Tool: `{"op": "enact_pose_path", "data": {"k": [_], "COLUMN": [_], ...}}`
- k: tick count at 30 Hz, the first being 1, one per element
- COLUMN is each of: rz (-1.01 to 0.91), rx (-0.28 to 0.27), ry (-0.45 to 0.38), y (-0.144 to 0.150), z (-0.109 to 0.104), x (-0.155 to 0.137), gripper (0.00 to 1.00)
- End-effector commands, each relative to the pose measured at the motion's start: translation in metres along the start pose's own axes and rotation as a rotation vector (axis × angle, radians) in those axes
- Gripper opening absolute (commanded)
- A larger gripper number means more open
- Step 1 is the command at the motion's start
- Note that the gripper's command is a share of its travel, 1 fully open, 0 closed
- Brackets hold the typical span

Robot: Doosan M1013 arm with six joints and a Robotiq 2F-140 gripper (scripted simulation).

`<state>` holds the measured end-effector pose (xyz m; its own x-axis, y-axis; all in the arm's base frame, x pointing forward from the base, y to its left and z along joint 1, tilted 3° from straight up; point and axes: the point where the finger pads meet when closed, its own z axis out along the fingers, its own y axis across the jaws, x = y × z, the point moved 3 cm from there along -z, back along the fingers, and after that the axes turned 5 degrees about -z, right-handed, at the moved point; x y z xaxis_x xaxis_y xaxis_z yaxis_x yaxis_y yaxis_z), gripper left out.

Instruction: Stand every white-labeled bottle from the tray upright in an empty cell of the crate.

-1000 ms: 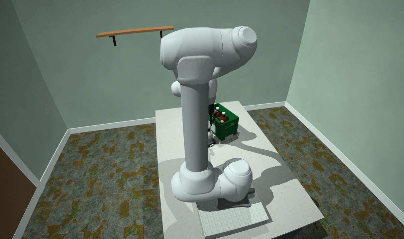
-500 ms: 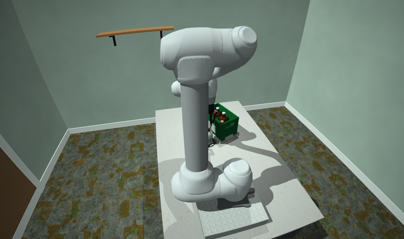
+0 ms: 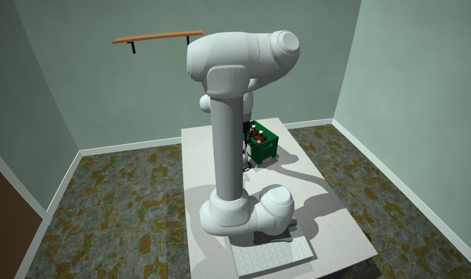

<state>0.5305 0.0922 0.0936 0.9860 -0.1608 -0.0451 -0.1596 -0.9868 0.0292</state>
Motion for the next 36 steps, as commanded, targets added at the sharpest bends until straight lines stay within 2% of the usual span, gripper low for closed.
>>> {"op": "enact_pose_path", "data": {"k": [1, 16, 36], "rz": [0.0, 0.0, 0.0], "rx": [0.0, 0.0, 0.0], "ry": [0.0, 0.0, 0.0], "y": [0.0, 0.0, 0.0], "z": [0.0, -0.003, -0.022], "x": [0.0, 0.0, 0.001], "gripper": [0.0, 0.0, 0.0]}}
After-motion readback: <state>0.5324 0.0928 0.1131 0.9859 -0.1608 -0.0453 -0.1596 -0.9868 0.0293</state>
